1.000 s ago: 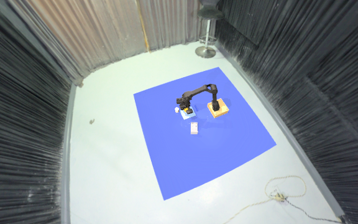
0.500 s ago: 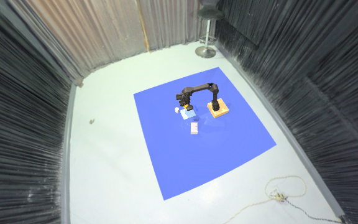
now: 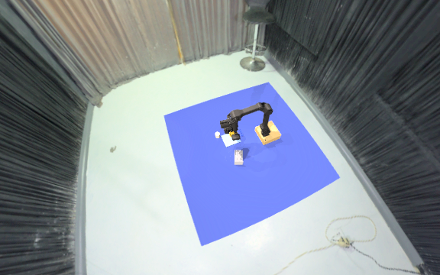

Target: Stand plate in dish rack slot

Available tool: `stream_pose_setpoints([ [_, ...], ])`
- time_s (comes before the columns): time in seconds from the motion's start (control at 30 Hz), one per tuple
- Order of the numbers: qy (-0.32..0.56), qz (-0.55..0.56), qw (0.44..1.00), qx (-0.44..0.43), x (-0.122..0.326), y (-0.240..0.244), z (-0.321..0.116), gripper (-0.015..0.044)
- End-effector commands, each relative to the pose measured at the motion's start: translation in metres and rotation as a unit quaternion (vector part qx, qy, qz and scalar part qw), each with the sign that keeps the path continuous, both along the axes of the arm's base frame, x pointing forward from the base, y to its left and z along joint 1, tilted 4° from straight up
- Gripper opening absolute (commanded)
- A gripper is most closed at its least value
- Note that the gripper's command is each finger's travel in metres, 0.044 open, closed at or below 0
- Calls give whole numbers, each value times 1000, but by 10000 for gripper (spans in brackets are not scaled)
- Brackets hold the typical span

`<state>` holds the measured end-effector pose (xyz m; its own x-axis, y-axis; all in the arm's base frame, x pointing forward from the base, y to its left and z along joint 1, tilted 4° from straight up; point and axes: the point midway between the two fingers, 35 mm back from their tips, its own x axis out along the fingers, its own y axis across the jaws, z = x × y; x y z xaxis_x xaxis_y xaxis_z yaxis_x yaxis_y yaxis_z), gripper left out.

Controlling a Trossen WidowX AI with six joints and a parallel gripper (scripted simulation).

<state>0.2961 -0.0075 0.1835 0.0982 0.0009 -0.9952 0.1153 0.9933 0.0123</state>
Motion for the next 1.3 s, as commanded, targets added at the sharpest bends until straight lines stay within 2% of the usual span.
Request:
stream_pose_setpoints([
  [0.0, 2, -92, 996, 8, -24, 42, -5, 0],
  [0.47, 1, -114, 993, 18, -29, 55, -9, 0],
  [0.87, -45, -32, 988, 142, 15, 73, -55, 0],
  [1.27, -127, 64, 959, 245, 47, 81, -90, 0],
])
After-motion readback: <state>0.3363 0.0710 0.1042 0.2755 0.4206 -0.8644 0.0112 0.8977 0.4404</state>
